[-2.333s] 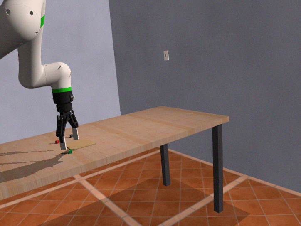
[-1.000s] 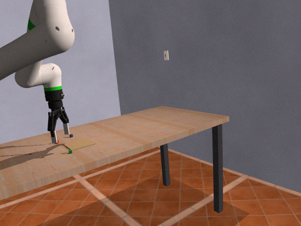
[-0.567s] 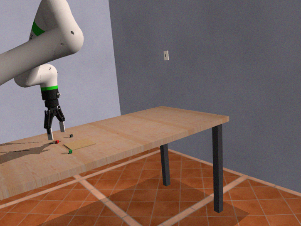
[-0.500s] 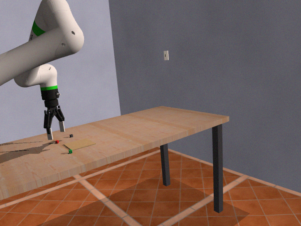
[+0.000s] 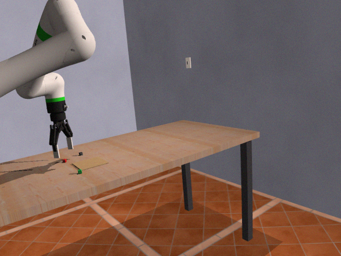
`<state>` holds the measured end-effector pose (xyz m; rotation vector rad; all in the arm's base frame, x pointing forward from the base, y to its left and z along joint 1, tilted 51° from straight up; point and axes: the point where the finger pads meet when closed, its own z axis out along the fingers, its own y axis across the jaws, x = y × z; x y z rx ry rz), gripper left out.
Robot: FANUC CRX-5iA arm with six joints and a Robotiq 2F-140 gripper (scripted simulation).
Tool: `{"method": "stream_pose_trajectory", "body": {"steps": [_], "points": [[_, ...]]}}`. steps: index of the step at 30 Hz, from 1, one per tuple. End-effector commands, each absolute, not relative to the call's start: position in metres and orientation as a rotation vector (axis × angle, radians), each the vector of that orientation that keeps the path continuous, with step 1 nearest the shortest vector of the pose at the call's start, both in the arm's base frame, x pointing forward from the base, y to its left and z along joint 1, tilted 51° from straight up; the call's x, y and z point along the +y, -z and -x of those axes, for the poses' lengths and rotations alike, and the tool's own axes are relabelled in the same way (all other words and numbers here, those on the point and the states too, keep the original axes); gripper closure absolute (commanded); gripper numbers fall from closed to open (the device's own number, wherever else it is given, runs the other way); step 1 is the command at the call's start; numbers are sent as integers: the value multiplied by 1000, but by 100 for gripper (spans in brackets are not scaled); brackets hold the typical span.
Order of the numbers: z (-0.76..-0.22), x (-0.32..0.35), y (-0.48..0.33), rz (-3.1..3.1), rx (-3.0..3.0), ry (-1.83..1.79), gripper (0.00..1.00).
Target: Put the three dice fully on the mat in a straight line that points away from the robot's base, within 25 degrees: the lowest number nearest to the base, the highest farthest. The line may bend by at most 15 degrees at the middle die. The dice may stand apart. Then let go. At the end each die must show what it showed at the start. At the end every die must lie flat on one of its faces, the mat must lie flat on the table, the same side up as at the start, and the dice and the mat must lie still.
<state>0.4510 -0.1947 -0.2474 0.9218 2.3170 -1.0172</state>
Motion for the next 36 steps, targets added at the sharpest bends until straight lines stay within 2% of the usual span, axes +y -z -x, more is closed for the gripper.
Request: {"method": "stream_pose_trajectory", "body": {"steps": [1, 30, 36], "points": [[-451, -194, 247, -922, 2317, 1017, 0], [-451, -194, 247, -922, 2317, 1017, 0], [-469, -188, 252, -922, 2317, 1017, 0]]}}
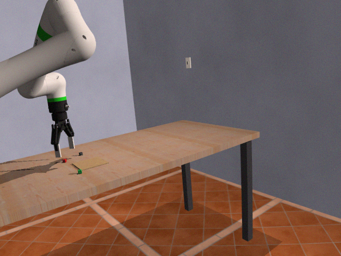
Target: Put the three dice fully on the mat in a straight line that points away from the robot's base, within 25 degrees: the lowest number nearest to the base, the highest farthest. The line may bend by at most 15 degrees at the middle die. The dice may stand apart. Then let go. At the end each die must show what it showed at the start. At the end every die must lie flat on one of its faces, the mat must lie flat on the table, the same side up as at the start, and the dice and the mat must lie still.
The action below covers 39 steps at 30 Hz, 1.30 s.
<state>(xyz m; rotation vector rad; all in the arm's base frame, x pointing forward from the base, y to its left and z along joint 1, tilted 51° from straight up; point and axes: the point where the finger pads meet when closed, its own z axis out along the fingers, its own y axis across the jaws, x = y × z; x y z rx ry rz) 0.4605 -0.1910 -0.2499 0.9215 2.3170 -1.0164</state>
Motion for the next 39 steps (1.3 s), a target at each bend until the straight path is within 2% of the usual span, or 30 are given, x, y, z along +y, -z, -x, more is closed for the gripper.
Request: {"method": "stream_pose_trajectory", "body": {"steps": [1, 15, 39], "points": [[-476, -185, 254, -922, 2317, 1017, 0], [-556, -155, 274, -922, 2317, 1017, 0], [-560, -154, 275, -922, 2317, 1017, 0]]}}
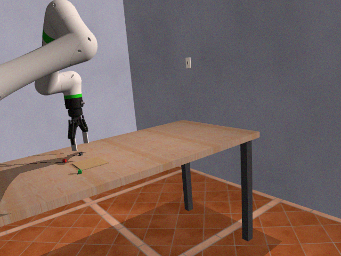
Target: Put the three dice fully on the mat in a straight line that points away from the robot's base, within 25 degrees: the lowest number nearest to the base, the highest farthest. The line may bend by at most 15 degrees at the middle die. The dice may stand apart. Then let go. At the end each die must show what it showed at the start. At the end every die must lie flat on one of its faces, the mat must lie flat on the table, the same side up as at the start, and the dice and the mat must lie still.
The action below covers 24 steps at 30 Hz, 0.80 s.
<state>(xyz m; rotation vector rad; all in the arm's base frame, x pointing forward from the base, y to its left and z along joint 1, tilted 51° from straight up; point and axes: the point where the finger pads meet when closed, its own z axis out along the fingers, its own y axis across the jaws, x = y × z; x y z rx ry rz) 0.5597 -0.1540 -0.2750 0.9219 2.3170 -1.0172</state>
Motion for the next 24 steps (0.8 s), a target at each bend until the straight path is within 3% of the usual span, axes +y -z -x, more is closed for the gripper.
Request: {"method": "stream_pose_trajectory", "body": {"steps": [1, 24], "points": [[-560, -154, 275, -922, 2317, 1017, 0], [-559, -149, 271, -922, 2317, 1017, 0]]}}
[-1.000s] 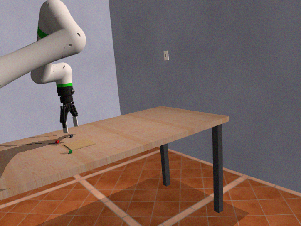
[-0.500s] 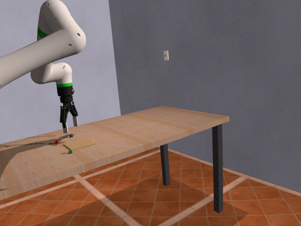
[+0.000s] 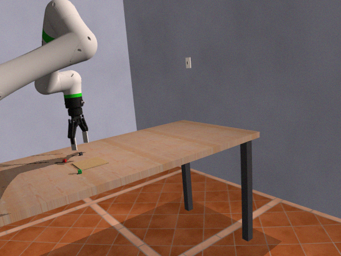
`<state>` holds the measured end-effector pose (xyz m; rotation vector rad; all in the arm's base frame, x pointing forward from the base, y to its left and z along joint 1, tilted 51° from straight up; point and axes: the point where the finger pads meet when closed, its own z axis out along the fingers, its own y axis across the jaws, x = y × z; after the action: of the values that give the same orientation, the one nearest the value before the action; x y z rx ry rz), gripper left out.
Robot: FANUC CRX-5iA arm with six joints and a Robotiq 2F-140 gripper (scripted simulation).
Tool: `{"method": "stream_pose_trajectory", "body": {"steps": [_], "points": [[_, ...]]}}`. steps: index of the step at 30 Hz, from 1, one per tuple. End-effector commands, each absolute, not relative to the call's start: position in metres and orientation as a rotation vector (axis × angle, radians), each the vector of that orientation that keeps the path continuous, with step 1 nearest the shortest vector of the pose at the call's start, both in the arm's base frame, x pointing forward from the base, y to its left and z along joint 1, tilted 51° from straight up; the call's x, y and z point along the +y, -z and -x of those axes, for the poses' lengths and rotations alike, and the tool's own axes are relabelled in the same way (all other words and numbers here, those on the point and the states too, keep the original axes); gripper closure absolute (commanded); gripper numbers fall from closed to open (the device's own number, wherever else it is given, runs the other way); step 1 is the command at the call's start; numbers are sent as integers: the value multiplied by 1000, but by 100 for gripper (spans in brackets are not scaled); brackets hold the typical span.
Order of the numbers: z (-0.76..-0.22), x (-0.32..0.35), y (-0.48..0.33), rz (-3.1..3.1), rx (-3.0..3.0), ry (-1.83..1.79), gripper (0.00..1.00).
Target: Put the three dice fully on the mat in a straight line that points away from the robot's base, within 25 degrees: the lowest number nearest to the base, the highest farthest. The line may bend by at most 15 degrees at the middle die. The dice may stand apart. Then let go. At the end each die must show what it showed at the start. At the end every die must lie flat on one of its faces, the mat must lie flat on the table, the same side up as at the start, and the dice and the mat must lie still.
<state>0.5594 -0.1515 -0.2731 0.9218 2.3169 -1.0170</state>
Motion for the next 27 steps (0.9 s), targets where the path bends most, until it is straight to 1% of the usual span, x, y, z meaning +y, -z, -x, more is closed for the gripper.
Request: {"method": "stream_pose_trajectory", "body": {"steps": [1, 10, 16, 27], "points": [[-559, -146, 269, -922, 2317, 1017, 0], [-551, -99, 230, -922, 2317, 1017, 0], [-548, -82, 216, -922, 2317, 1017, 0], [-547, -77, 212, -922, 2317, 1017, 0]]}}
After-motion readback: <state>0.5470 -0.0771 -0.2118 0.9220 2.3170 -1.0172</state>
